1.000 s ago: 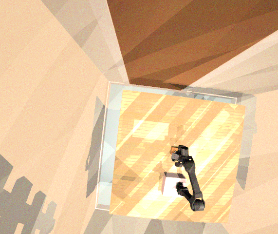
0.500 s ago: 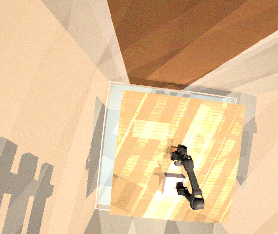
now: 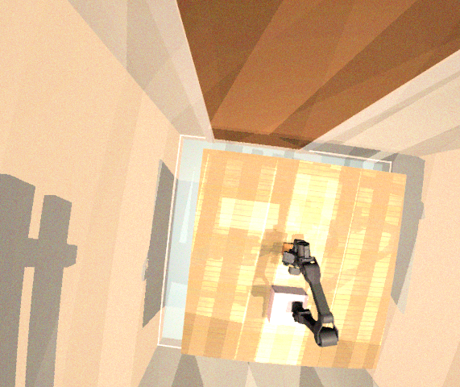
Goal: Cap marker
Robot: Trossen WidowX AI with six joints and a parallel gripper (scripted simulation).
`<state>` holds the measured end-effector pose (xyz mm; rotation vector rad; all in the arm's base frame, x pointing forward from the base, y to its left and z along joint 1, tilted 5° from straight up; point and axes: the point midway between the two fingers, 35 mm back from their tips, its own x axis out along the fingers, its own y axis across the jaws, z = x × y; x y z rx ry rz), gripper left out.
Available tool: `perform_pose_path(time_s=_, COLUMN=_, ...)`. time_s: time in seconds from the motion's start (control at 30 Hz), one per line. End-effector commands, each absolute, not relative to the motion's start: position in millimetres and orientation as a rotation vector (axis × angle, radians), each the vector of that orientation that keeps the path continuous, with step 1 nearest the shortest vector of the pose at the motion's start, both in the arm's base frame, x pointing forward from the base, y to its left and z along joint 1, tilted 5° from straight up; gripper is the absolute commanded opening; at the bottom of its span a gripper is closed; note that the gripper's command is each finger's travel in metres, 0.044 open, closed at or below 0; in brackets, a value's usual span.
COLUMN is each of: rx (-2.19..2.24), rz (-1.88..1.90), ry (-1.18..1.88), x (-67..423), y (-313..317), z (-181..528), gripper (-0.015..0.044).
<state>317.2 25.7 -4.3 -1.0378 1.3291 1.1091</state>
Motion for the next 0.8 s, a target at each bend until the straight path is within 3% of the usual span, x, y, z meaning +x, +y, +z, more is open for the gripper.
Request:
perform_pose_path(time_s=0.0, rx=-1.038, rz=1.109, ry=1.329, x=317.4, y=25.7, z=-4.2, gripper=0.0263)
perform_pose_path(time_s=0.23, rx=-1.038, rz=1.109, ry=1.329, x=317.4, y=25.7, z=-4.2, gripper=0.044)
perform_pose_path(time_s=0.47, rx=-1.038, rz=1.109, ry=1.329, x=321.8, y=24.7, z=67.6, gripper=0.044)
perform_pose_path(time_s=0.63, rx=-1.038, rz=1.109, ry=1.329, x=321.5, y=24.7, z=70.8, gripper=0.044)
perform_pose_path(time_s=0.77, rx=-0.852, rz=0.914, ry=1.427, x=321.1, y=23.9, z=69.1, gripper=0.0335)
